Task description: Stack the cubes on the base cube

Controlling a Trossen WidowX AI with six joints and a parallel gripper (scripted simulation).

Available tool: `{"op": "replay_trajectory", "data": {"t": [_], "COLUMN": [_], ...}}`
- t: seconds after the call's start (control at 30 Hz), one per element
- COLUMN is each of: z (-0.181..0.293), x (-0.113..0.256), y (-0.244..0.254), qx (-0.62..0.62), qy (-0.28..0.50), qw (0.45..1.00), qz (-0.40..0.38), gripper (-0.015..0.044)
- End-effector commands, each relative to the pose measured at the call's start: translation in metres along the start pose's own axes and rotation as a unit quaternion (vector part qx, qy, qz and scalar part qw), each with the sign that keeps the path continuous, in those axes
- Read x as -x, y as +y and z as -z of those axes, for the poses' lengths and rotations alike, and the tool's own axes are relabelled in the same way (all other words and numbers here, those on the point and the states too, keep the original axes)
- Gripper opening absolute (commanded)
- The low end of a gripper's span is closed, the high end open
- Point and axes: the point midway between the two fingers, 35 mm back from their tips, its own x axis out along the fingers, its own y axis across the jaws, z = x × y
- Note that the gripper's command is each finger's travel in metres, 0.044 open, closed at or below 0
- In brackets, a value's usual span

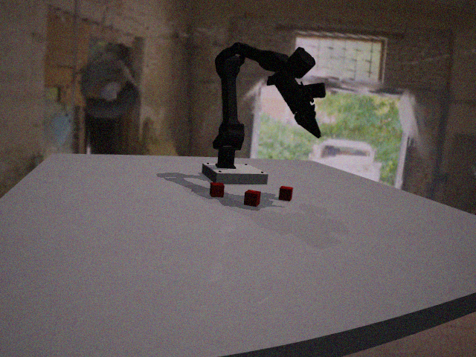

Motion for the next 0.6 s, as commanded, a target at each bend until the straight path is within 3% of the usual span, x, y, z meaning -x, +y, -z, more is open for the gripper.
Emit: {"op": "replay_trajectory", "data": {"t": [0.0, 0.27, 0.57], "z": [0.028, 0.105, 0.186], "x": [0.003, 0.025, 0.067], "y": [-0.023, -0.06, -0.075], "qx": [0.032, 0.106, 0.174], "qy": [0.053, 0.178, 0.28], "qw": [0.998, 0.978, 0.939], "qz": [0.013, -0.006, -0.099], "gripper": [0.0265, 0.0265, 0.0265]}}
